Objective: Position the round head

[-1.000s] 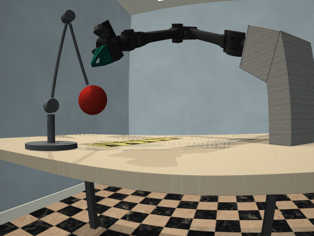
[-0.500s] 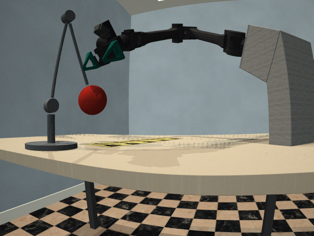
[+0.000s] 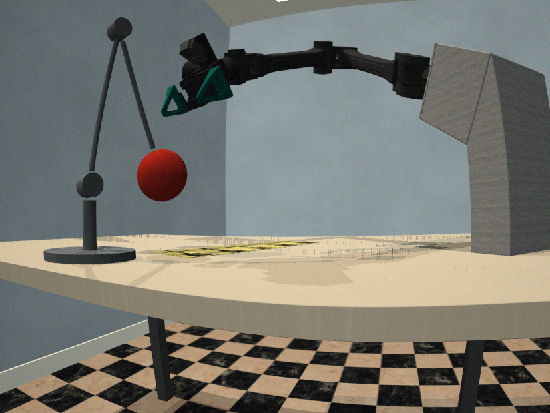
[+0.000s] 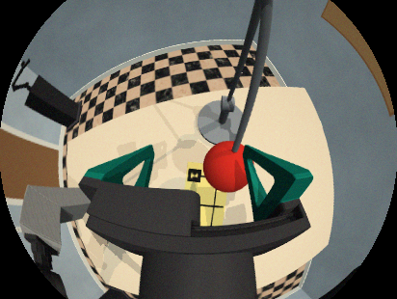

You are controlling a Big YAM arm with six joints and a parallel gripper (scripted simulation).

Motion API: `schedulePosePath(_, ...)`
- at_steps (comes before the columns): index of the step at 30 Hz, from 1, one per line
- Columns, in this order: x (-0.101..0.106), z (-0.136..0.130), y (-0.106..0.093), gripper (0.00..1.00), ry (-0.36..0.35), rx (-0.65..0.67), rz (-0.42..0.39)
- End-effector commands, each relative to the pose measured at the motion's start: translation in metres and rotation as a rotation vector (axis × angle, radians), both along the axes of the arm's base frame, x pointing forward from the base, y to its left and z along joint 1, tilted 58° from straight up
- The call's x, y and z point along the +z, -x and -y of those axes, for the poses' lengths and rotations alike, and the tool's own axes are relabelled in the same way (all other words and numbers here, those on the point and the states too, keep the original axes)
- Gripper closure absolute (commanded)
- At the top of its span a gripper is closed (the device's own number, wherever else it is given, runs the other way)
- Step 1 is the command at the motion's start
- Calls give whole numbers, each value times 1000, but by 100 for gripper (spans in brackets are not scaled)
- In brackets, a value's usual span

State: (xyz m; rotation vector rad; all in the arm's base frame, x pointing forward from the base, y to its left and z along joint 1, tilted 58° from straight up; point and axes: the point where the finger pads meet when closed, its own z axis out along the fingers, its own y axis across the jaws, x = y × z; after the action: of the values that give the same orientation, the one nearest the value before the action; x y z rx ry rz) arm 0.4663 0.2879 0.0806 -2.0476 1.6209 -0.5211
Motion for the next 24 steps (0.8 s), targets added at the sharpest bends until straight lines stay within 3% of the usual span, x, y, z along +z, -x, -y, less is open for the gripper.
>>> schedulePosePath(1, 20, -9, 20, 0, -12, 17, 3)
schedulePosePath(24, 43, -4, 39, 0, -13, 8, 18)
